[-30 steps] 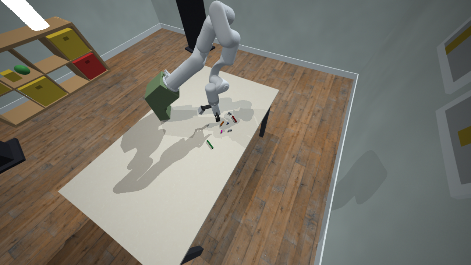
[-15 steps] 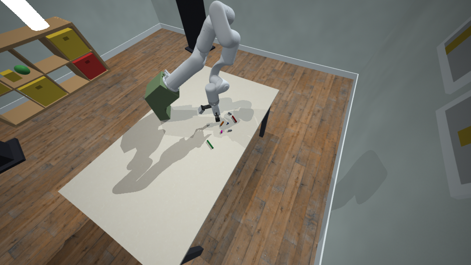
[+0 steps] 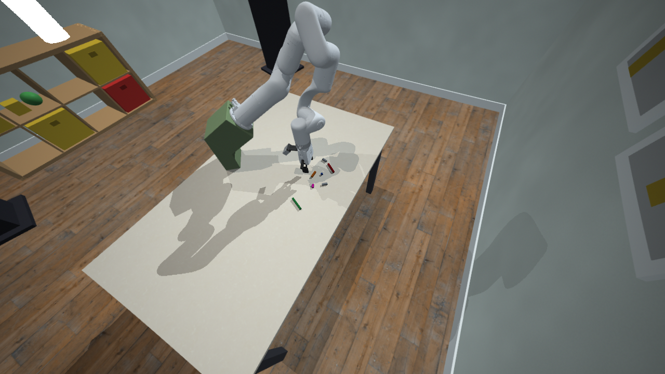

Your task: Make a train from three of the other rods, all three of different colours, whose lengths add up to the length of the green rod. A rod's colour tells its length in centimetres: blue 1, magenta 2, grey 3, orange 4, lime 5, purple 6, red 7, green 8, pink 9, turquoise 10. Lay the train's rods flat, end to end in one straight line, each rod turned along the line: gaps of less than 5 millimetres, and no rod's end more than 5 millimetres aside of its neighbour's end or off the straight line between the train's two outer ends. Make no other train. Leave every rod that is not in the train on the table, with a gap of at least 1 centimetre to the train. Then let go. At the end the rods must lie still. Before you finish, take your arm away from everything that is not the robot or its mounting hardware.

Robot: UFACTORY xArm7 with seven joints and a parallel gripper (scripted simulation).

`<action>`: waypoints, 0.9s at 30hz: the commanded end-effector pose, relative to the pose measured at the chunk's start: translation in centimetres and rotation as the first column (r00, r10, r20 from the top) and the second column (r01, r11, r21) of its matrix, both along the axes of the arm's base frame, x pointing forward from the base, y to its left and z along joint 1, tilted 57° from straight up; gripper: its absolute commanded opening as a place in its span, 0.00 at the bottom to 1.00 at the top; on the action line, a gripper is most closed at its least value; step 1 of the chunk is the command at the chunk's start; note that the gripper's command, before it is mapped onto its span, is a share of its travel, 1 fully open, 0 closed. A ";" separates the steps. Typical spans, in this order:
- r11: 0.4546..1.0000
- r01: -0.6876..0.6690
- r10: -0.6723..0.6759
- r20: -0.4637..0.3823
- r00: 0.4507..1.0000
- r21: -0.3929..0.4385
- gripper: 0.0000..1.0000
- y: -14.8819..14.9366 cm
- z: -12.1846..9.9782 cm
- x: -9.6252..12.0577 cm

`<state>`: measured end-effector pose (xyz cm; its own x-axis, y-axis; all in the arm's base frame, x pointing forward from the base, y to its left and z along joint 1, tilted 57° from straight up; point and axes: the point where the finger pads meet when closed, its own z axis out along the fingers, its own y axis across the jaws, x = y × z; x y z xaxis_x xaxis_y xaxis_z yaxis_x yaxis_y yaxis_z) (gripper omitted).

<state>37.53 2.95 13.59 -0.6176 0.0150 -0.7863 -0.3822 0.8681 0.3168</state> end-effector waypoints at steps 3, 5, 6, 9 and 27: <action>0.982 0.120 -0.099 -0.138 0.985 0.147 1.00 -0.2 0.4 0.4; 0.970 0.158 -0.126 -0.173 0.977 0.184 1.00 -0.2 0.4 0.6; 0.963 0.177 -0.139 -0.192 0.972 0.202 1.00 -0.2 0.5 0.6; 0.938 0.237 -0.174 -0.247 0.953 0.252 1.00 -0.3 0.6 0.8; 0.686 0.578 -0.281 -0.572 0.770 0.441 1.00 -0.7 1.4 1.8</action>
<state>39.11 2.46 14.77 -0.6964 0.6500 -0.3041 0.1936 0.5783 0.7925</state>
